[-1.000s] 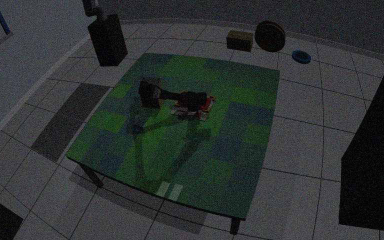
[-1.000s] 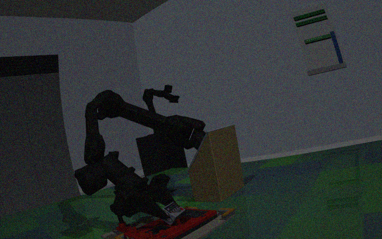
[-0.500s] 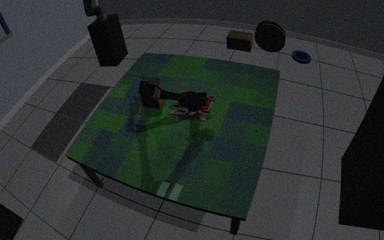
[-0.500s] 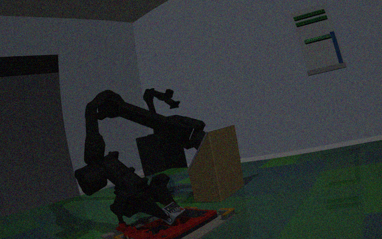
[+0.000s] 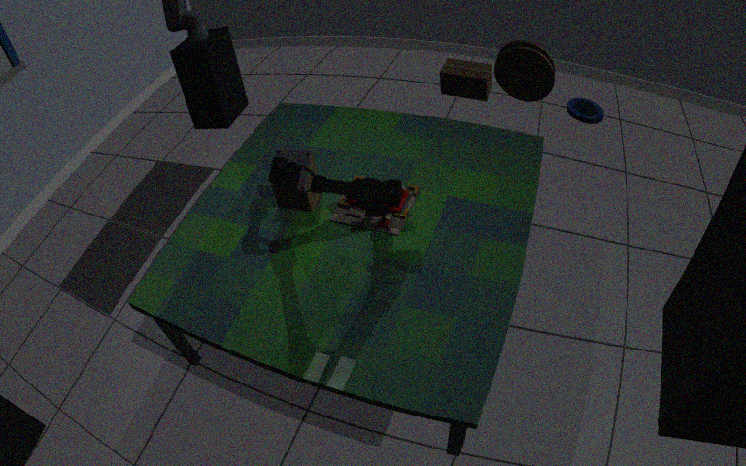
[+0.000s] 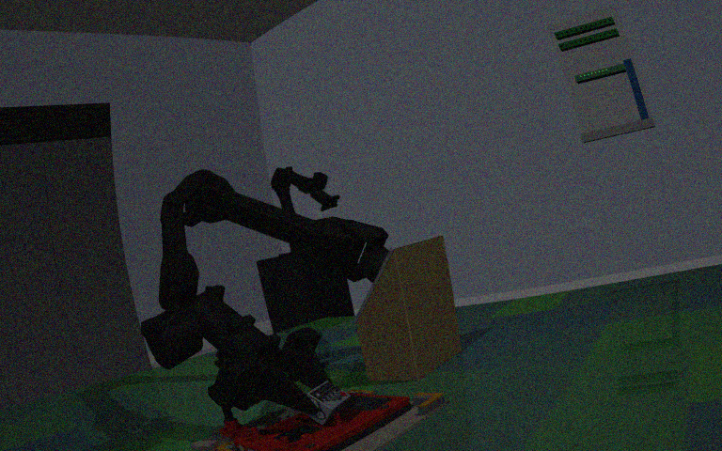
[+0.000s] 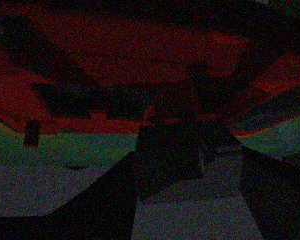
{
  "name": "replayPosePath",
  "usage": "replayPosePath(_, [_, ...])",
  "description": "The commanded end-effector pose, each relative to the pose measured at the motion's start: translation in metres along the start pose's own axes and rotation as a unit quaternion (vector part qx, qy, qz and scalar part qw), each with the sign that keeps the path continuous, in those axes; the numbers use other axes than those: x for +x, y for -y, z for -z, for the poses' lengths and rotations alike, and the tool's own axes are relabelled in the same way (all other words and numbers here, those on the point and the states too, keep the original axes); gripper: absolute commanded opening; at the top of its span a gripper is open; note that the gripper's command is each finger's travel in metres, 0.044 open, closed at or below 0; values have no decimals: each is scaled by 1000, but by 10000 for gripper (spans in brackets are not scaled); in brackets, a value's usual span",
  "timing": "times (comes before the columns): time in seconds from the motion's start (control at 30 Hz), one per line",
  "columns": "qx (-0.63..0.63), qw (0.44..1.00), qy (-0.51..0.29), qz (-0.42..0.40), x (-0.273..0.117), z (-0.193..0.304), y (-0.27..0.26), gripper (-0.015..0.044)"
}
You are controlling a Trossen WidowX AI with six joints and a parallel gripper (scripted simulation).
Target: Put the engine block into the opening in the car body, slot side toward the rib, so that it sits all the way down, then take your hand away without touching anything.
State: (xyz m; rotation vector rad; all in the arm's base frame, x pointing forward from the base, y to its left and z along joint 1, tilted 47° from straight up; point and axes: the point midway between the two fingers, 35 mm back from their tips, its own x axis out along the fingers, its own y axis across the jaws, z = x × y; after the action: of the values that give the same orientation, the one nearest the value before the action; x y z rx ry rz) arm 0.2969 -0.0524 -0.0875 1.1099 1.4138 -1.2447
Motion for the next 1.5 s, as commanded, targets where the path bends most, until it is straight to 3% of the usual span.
replayPosePath(0.0, [0,1000,0,0,0,0,0,236])
replayPosePath(0.27, [0,1000,0,0,0,0,0,440])
replayPosePath(0.77, [1,1000,2,5,-44,4,-1,440])
replayPosePath(1.47, [-12,1000,5,8,-41,6,-1,440])
